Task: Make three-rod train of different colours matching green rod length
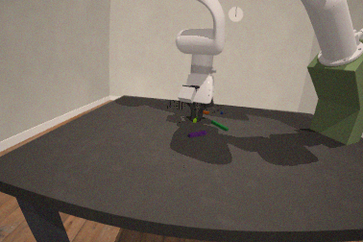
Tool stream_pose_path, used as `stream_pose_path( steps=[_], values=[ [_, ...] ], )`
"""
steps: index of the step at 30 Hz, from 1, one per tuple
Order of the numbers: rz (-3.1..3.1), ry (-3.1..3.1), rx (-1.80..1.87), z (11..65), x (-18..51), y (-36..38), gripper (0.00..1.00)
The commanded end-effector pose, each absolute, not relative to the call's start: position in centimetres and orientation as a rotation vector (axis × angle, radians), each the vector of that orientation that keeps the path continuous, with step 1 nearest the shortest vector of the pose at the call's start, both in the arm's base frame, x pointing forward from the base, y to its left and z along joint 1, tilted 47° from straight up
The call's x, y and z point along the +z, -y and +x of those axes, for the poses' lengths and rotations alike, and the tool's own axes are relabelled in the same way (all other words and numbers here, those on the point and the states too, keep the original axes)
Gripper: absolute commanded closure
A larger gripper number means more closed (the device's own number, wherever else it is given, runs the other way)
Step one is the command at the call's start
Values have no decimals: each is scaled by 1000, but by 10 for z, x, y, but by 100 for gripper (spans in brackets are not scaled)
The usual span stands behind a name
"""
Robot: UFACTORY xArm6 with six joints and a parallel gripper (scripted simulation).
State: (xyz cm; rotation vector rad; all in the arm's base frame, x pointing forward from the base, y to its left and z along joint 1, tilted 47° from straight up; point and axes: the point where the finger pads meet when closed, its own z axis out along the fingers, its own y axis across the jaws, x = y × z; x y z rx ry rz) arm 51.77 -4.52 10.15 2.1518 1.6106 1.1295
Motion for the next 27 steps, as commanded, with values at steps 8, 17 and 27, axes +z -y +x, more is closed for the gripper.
stream_pose_path(
  steps=[8, 17, 27],
  values=[
    [2151, -1609, 1130, 518, 102, 46, 76],
    [2151, -1609, 1130, 517, 103, 46, 76],
    [2151, -1609, 1130, 500, 120, 52, 76]
  ],
)
